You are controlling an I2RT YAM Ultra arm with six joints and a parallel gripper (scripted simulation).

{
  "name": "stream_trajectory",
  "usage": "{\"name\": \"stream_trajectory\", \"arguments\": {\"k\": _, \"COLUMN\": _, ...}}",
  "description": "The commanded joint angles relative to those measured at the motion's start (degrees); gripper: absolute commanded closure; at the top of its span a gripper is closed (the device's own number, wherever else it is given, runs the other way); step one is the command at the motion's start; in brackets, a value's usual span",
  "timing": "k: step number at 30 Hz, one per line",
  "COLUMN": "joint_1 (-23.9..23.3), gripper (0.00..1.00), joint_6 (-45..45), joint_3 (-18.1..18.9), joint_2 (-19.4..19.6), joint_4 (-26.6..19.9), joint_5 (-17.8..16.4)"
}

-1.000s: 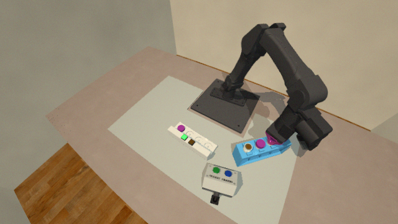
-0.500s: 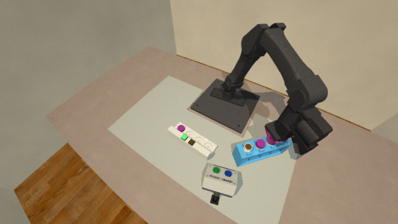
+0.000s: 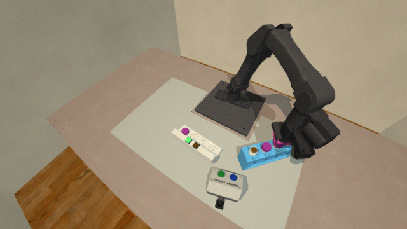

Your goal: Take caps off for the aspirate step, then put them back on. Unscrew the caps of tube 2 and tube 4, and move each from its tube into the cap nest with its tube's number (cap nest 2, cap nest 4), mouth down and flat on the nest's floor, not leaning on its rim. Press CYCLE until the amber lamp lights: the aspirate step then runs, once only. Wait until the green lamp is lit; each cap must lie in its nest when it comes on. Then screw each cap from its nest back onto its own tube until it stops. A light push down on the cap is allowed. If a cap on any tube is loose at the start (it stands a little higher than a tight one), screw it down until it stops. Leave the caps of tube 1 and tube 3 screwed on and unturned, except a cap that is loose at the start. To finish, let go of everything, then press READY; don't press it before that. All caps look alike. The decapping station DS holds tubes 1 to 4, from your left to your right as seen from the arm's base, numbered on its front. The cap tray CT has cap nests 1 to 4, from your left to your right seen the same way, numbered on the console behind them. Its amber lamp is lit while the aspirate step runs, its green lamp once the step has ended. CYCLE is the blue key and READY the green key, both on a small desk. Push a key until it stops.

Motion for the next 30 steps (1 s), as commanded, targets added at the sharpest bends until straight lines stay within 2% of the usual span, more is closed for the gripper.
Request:
{"name": "stream_trajectory", "arguments": {"k": 1, "joint_1": -0.03, "gripper": 1.00, "joint_6": 2.67, "joint_3": 0.36, "joint_2": -0.33, "joint_4": 0.17, "joint_5": 0.01}}
{"name": "stream_trajectory", "arguments": {"k": 2, "joint_1": -0.03, "gripper": 0.51, "joint_6": 2.67, "joint_3": 0.36, "joint_2": -0.33, "joint_4": 0.17, "joint_5": 0.01}}
{"name": "stream_trajectory", "arguments": {"k": 14, "joint_1": -0.04, "gripper": 0.51, "joint_6": 2.67, "joint_3": 0.35, "joint_2": -0.34, "joint_4": 0.18, "joint_5": 0.01}}
{"name": "stream_trajectory", "arguments": {"k": 24, "joint_1": -0.03, "gripper": 0.51, "joint_6": -20.24, "joint_3": 0.58, "joint_2": -0.34, "joint_4": -0.06, "joint_5": 0.01}}
{"name": "stream_trajectory", "arguments": {"k": 26, "joint_1": -0.03, "gripper": 0.51, "joint_6": -20.24, "joint_3": 0.58, "joint_2": -0.34, "joint_4": -0.06, "joint_5": 0.01}}
{"name": "stream_trajectory", "arguments": {"k": 30, "joint_1": -0.03, "gripper": 0.51, "joint_6": -29.41, "joint_3": 0.58, "joint_2": -0.34, "joint_4": -0.06, "joint_5": 0.01}}
